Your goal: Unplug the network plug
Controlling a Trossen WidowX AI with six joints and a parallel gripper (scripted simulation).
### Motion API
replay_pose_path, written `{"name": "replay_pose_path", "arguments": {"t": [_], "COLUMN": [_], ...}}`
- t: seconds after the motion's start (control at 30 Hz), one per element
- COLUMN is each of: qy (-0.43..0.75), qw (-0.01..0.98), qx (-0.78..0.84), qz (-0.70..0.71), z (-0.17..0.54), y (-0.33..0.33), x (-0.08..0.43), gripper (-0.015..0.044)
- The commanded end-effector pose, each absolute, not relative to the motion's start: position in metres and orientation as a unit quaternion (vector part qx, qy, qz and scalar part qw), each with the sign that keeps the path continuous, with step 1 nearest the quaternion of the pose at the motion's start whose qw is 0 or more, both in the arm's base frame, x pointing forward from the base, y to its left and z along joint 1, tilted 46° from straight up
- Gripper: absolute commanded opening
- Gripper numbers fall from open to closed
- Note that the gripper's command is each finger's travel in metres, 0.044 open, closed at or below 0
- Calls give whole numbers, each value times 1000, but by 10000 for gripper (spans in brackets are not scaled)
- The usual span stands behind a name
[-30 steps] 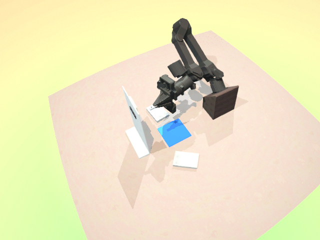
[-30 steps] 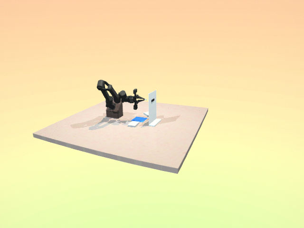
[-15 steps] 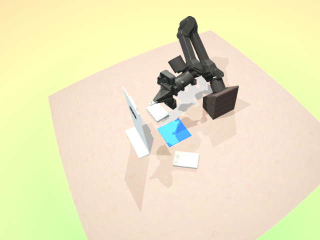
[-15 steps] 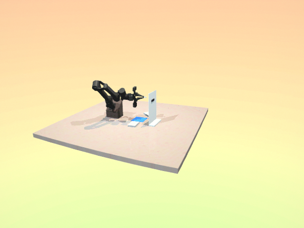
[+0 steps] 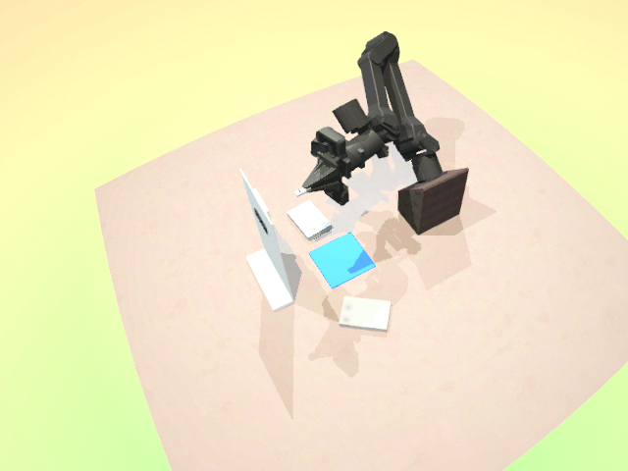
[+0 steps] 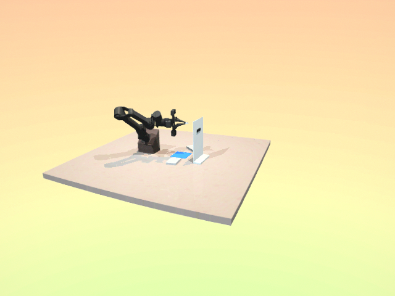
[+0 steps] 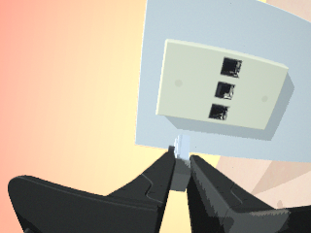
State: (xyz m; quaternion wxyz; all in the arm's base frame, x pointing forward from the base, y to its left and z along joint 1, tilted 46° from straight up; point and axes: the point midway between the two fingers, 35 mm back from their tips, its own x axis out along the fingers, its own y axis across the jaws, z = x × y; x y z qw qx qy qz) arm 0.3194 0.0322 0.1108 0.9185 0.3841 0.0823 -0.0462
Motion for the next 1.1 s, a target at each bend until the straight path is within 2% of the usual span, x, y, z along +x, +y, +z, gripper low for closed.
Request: {"name": "replay_pose_path", "arguments": {"t": [0.0,0.37,1.07], "qy": [77,81,180], "qw": [918,916,845], "qx": [387,390,411], "qz": [-46,-54,-291], "z": [118,124,34], "y": [35,40,5], "x": [317,312,305], "gripper": [0,0,0]}}
